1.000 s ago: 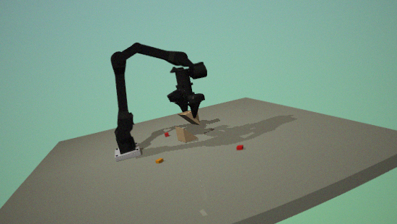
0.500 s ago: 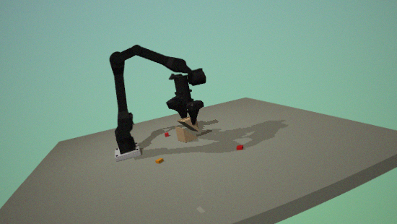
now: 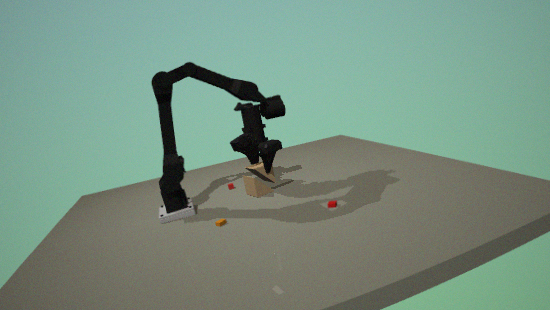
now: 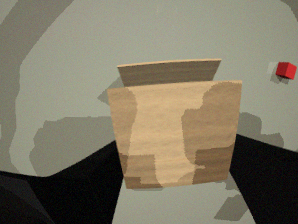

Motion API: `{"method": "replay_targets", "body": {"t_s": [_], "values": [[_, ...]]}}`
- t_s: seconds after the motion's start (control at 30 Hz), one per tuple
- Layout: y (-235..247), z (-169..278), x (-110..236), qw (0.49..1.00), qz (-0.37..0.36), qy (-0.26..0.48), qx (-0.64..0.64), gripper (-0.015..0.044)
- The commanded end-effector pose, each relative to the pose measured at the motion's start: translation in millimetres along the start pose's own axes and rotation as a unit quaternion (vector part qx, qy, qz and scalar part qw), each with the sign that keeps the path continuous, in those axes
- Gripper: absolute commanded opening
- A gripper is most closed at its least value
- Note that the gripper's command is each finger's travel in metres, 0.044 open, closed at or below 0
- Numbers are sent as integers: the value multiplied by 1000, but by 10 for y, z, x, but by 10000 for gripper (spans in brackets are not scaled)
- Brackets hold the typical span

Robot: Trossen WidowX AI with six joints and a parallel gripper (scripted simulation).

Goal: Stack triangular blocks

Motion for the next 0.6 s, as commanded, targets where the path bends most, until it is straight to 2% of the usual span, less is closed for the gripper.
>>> {"method": "replay_targets", "body": {"t_s": [0.0, 0.57], "values": [[-3, 8, -2, 1000, 2, 1, 2, 0], [6, -27, -95, 1000, 2, 1, 2, 0]]}}
Point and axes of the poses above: the point midway between the two fingers, 35 mm back from their tips, its own x axis back along the fingers, its own y axis across the jaws, z = x × y, the point moved 7 cm from there along x, back along the fingers, and after that the axes turned 11 degrees about -x, right-handed, at the moved point
